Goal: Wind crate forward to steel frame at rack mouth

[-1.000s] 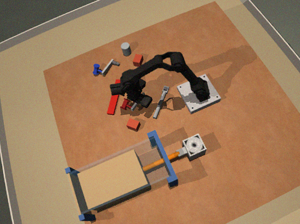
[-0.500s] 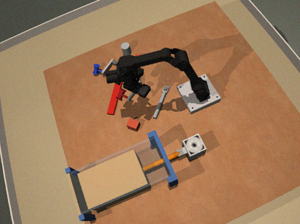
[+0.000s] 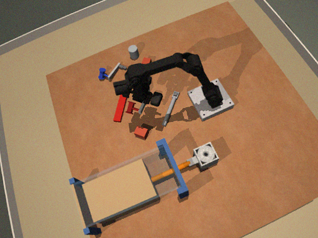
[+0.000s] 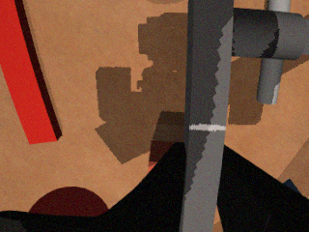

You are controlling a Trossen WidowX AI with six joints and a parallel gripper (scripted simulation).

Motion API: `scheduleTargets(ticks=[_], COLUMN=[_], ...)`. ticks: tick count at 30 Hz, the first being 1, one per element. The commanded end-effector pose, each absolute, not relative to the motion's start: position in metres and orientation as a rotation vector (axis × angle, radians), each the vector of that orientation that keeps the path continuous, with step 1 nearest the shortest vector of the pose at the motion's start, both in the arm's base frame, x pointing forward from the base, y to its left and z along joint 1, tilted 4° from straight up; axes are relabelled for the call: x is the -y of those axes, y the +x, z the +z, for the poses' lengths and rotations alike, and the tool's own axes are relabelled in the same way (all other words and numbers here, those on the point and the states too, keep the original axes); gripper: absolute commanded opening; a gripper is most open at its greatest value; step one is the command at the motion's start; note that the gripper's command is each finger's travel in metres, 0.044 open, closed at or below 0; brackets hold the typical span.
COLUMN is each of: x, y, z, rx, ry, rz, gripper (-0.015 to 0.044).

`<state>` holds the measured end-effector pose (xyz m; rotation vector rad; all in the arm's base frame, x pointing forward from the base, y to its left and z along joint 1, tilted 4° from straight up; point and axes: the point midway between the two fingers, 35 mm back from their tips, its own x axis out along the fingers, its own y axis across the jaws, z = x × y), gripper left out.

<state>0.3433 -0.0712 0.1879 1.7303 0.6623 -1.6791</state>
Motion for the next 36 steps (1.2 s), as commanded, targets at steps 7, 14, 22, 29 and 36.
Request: scheduleTargets(ticks=[7,14,22,29,36], x=[0.01,-0.03,-0.064,-0.088,-0.109], y=[0.34,0.336,0.325,0.31,0.296], z=[0.194,0.196,0.196,0.195,0.194], rx=[-0.917,-1.034,-1.137,-1.217,-1.275], ry=[1.495,1.328,1.14,0.956,0.78], rz=[-1.383,-1.177,-0.98,-0.812,-0.668], gripper=[0.0,0.0,0.0,0.0,0.0])
